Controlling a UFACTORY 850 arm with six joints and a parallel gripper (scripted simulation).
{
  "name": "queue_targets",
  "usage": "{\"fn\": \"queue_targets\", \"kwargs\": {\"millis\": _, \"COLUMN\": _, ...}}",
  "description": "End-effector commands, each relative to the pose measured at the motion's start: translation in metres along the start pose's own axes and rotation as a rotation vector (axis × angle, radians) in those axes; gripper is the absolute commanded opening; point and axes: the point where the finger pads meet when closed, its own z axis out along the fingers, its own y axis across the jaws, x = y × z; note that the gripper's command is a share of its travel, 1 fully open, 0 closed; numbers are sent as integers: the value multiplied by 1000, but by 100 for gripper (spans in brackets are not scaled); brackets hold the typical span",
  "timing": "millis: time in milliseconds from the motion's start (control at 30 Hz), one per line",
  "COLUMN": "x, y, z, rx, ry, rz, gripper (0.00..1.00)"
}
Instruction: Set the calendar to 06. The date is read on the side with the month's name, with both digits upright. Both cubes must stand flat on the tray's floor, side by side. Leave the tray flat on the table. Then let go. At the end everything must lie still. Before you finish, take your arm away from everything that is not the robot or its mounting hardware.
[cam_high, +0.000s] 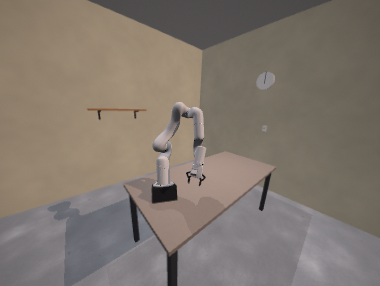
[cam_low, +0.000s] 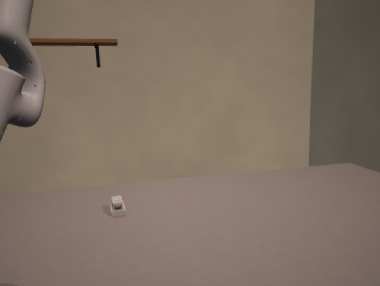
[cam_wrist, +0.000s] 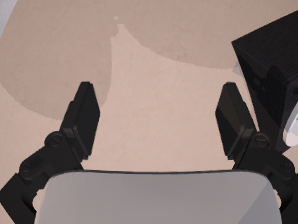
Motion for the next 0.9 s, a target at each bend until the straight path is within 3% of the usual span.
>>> {"fn": "queue_targets", "kwargs": {"millis": 0, "x": 0, "y": -1, "z": 0, "rx": 1, "ry": 0, "rz": 0, "gripper": 100}}
{"fn": "queue_targets", "kwargs": {"millis": 633, "x": -2, "y": -1, "z": -2, "rx": 2, "ry": 0, "rz": 5, "gripper": 100}}
{"fn": "queue_targets", "kwargs": {"millis": 767, "x": -20, "y": -8, "z": -12, "rx": 12, "ry": -3, "rz": 49, "gripper": 100}}
{"fn": "queue_targets", "kwargs": {"millis": 867, "x": -53, "y": -16, "z": -30, "rx": 27, "ry": -17, "rz": 118, "gripper": 100}}
